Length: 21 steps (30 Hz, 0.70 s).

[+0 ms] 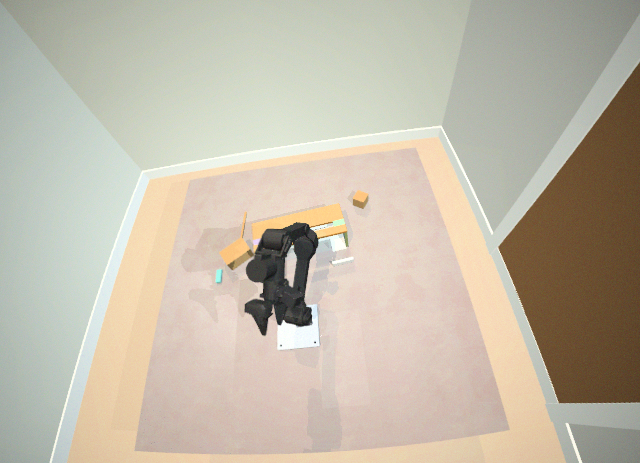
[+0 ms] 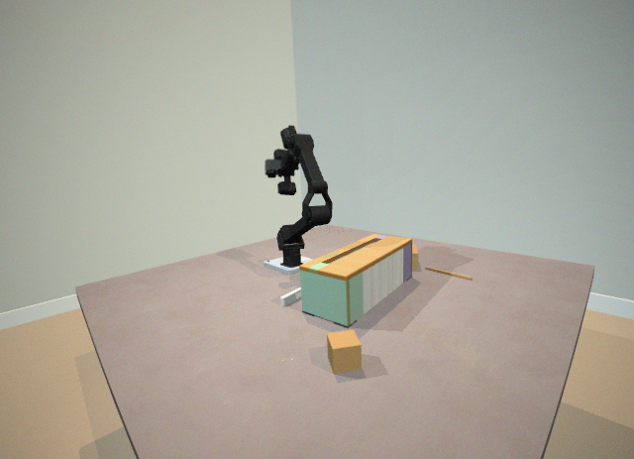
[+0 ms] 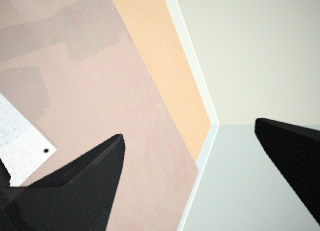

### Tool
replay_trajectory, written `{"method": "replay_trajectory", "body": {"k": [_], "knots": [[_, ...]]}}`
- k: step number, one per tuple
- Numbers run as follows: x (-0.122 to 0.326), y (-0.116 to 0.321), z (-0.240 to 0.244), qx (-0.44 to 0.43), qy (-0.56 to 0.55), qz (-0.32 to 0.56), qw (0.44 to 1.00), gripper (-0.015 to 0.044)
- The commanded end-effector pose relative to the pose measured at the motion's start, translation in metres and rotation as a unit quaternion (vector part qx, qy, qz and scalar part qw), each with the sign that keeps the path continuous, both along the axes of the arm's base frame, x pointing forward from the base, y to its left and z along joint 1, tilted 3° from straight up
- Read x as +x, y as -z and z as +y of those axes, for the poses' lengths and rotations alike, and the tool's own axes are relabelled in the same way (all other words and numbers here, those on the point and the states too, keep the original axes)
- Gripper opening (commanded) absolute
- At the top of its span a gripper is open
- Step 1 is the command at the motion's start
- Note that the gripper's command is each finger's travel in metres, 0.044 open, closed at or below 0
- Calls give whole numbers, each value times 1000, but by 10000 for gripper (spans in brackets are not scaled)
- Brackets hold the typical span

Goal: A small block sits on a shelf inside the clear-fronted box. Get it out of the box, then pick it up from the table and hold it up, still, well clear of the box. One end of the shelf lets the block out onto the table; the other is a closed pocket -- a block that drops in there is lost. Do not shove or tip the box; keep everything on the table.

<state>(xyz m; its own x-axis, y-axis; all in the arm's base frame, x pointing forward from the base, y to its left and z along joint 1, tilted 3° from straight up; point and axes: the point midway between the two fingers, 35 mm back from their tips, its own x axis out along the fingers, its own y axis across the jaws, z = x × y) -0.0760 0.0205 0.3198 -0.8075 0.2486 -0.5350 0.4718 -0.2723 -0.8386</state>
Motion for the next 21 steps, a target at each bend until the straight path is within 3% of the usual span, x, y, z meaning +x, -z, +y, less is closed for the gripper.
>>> {"method": "replay_trajectory", "body": {"k": [1, 11, 21], "knots": [[-1, 0, 1, -1, 5, -2, 1000, 400], [-4, 13, 72, -48, 270, -88, 958, 400], [49, 32, 140, -132, 516, -151, 832, 400]]}}
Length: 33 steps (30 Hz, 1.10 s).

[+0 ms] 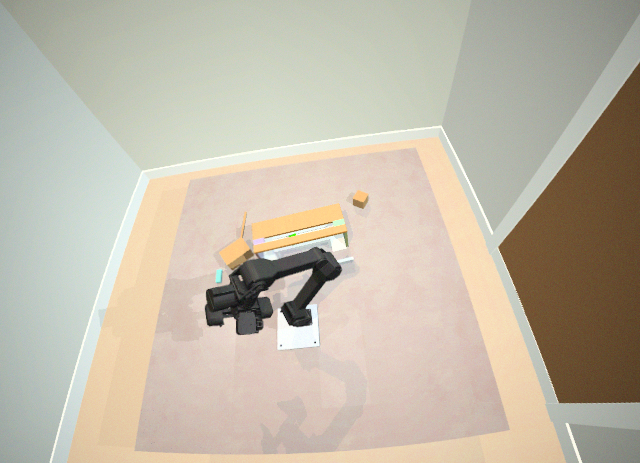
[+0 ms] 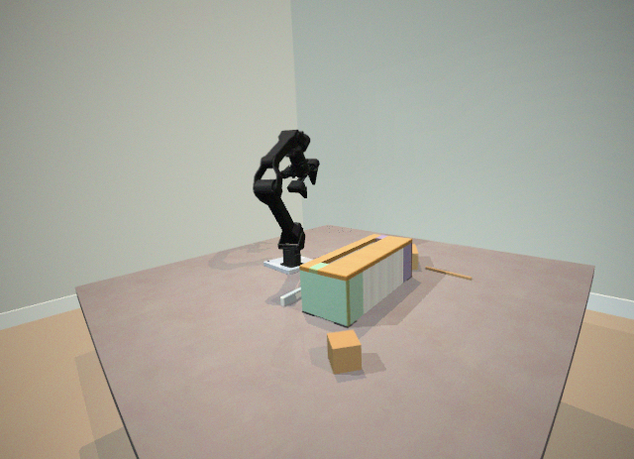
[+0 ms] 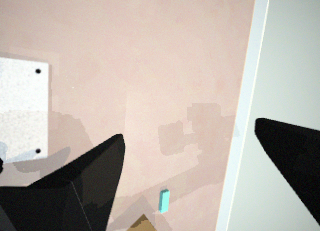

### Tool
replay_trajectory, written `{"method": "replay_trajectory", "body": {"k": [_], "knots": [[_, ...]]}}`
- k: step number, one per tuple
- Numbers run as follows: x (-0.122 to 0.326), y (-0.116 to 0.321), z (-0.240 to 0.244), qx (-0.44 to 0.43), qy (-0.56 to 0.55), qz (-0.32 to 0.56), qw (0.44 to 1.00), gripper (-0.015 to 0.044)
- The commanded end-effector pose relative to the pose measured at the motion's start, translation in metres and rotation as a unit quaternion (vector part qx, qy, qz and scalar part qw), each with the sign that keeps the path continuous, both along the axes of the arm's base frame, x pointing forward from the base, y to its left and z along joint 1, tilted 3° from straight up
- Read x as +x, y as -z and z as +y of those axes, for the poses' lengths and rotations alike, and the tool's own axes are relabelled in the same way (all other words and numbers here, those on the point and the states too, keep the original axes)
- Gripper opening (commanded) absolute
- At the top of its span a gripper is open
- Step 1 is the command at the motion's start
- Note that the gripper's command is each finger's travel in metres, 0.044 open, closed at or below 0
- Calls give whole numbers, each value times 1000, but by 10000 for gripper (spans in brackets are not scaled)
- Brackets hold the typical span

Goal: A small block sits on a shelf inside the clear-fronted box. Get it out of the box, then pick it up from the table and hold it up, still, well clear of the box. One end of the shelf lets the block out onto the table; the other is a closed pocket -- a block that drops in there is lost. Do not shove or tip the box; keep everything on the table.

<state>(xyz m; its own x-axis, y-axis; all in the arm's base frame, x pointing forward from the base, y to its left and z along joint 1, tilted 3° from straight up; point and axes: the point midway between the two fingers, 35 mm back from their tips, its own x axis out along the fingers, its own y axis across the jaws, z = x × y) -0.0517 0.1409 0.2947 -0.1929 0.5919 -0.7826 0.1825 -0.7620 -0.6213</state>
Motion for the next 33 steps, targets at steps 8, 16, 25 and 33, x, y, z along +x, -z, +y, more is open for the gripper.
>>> {"method": "replay_trajectory", "body": {"k": [8, 16, 25, 33], "knots": [[98, 27, 43, -106, 312, -28, 944, 400], [173, 48, 33, -170, 485, -12, 858, 400], [261, 78, -24, -266, 652, 11, 710, 400], [308, 107, -103, -340, 748, 57, 568, 400]]}}
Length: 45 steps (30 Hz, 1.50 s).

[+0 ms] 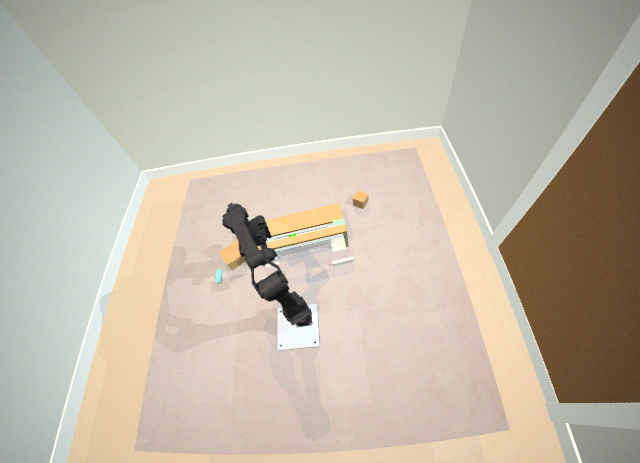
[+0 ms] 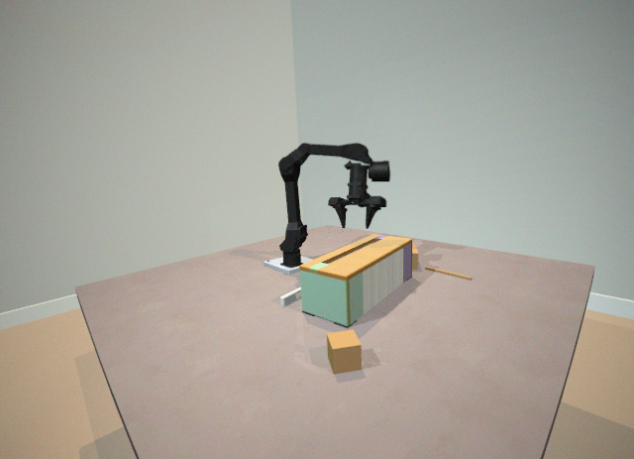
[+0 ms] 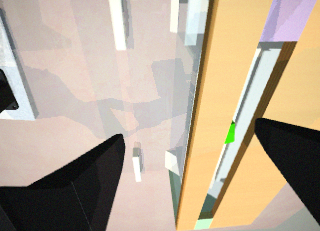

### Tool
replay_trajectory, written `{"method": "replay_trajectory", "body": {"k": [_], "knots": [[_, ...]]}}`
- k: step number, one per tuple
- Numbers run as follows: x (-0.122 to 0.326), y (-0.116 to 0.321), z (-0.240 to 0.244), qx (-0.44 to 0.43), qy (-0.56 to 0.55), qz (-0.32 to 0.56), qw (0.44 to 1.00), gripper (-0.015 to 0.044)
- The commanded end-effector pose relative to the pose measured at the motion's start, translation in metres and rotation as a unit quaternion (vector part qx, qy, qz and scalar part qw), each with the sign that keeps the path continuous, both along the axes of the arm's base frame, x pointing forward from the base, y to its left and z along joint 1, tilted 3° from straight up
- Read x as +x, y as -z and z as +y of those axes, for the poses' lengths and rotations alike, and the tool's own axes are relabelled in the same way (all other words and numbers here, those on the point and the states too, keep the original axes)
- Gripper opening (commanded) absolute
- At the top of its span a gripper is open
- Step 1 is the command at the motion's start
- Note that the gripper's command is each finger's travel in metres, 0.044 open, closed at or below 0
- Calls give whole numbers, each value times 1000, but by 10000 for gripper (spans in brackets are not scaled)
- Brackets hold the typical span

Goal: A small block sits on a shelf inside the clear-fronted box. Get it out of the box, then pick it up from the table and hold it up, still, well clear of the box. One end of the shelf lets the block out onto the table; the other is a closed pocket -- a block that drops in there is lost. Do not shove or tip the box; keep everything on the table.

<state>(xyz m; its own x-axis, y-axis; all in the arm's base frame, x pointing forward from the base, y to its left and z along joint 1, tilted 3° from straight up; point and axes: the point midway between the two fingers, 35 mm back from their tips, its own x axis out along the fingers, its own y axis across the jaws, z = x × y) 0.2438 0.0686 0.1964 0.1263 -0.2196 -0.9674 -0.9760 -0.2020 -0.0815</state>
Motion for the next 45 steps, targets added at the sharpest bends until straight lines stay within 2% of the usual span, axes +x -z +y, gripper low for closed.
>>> {"method": "replay_trajectory", "body": {"k": [1, 11, 45], "knots": [[13, 10, -33, -22, 65, 23, 997, 400], [14, 14, -33, -22, 65, 23, 997, 400], [20, 69, -30, -22, 65, 22, 997, 400]]}}
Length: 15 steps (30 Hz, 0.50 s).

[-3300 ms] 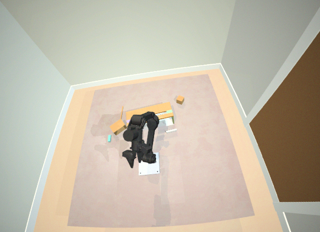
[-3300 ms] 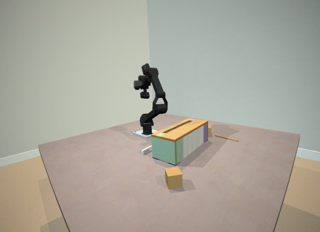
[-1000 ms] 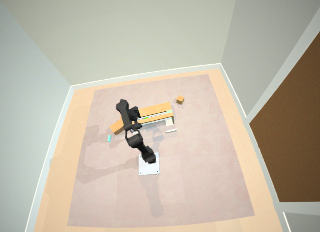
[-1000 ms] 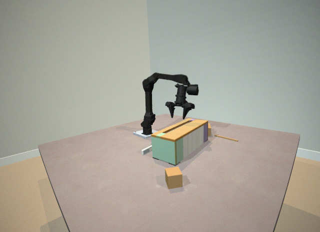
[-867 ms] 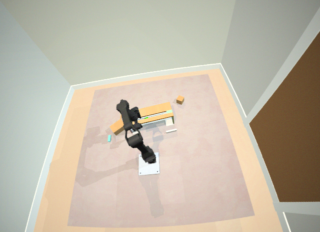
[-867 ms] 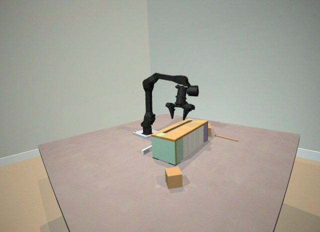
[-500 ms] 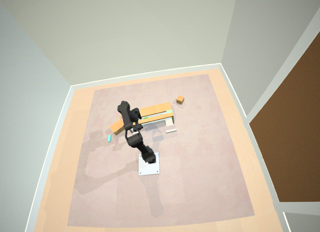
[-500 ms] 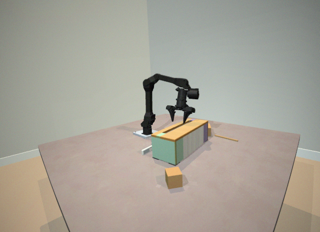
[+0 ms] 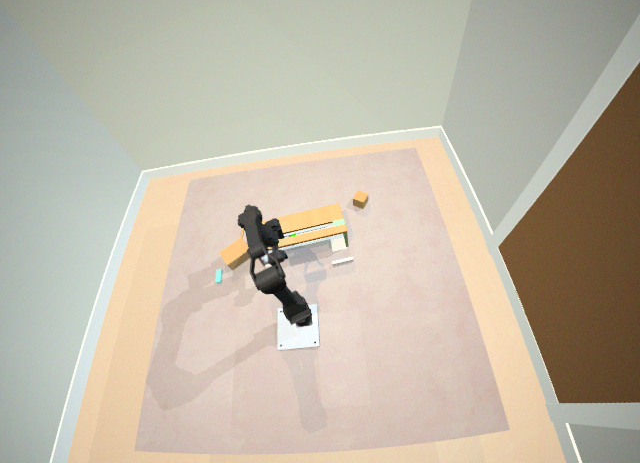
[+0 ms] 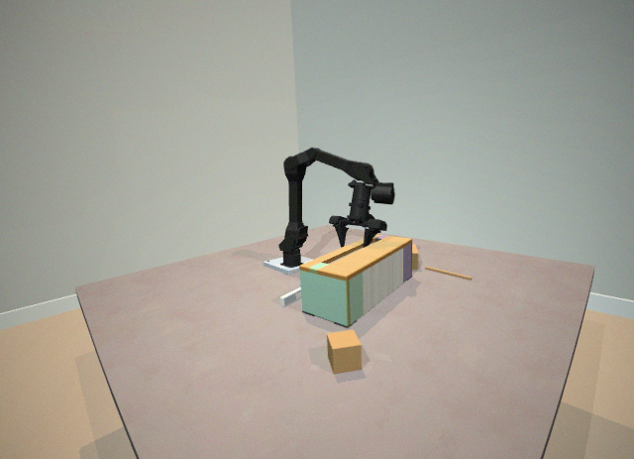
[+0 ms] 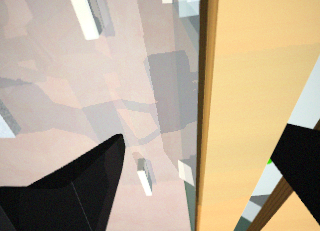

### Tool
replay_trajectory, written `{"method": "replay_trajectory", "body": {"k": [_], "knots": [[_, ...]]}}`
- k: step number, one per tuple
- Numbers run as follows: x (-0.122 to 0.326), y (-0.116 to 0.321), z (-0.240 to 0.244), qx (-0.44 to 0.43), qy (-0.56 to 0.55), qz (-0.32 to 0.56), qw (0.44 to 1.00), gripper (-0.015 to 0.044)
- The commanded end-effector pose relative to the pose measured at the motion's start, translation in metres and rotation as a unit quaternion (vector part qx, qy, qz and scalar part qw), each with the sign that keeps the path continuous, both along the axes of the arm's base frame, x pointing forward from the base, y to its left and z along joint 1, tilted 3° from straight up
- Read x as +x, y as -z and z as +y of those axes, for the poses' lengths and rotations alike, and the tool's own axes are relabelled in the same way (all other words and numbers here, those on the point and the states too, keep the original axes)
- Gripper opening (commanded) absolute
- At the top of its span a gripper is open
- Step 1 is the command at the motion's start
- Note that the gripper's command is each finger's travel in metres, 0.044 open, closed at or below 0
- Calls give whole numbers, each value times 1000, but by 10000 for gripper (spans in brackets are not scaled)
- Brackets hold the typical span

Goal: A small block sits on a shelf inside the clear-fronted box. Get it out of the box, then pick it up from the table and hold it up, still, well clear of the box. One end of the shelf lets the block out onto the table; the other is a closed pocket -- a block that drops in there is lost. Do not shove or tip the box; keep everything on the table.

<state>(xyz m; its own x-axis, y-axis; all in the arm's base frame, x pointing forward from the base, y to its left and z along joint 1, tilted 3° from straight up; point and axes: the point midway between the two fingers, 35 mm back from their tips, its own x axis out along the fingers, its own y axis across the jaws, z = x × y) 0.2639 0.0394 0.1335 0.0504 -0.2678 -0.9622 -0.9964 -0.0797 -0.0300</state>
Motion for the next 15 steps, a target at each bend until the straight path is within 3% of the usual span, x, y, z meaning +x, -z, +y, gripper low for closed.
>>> {"method": "replay_trajectory", "body": {"k": [1, 15], "knots": [[0, 7, -1, -3, 2, -1, 1000, 400], [0, 16, -2, 0, 0, 0, 1000, 400]]}}
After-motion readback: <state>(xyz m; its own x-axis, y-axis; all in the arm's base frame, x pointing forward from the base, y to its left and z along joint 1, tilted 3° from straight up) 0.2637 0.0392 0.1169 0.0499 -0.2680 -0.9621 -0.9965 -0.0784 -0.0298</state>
